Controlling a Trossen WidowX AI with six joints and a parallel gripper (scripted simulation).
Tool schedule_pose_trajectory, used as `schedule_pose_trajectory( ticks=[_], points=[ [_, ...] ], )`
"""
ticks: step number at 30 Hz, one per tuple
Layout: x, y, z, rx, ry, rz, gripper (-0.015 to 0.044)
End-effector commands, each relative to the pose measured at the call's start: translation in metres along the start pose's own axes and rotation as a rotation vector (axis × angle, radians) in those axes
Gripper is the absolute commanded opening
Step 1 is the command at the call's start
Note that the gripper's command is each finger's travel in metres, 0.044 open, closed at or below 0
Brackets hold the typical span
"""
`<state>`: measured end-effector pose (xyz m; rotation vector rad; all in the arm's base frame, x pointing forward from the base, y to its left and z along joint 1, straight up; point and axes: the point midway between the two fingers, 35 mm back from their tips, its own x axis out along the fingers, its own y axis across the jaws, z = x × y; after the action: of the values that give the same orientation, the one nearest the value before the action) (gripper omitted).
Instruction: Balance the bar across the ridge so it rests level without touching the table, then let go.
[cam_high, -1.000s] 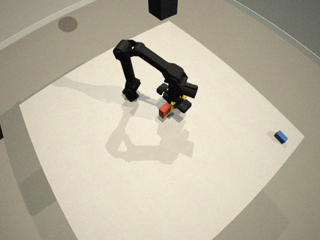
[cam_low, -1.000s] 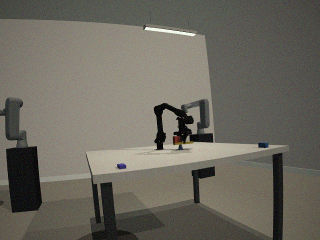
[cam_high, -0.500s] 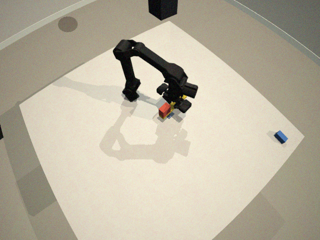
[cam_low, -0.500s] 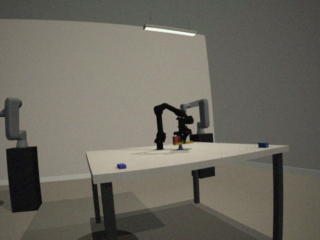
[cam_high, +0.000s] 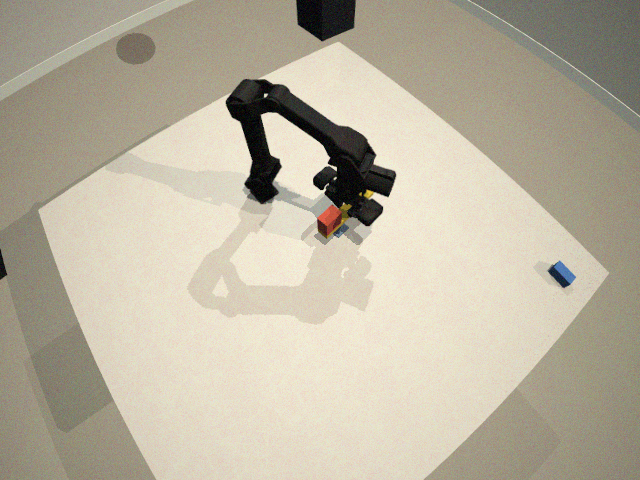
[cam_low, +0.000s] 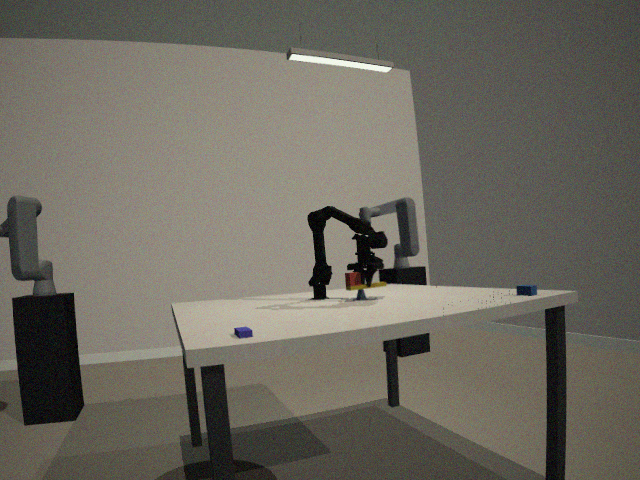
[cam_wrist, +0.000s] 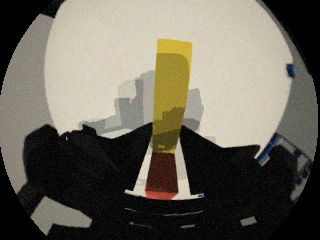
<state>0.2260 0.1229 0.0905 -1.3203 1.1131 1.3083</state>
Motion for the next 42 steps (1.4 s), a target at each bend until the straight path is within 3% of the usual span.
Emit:
schedule_pose_trajectory(
  ticks=[1, 10, 20, 24, 32, 42],
  points=[
    [0.000, 0.000, 0.000, 0.000, 0.000, 0.000, 0.0185],
    [0.000, 0.000, 0.000, 0.000, 0.000, 0.000, 0.0185],
    [0.000, 0.000, 0.000, 0.000, 0.000, 0.000, 0.0440],
    [-0.008, -0.001, 0.001, 0.000, 0.000, 0.000, 0.0440],
    [-0.098, 0.000, 0.000, 0.000, 0.000, 0.000, 0.0440],
    [-0.100, 0.000, 0.000, 0.000, 0.000, 0.000, 0.0440]
  ],
)
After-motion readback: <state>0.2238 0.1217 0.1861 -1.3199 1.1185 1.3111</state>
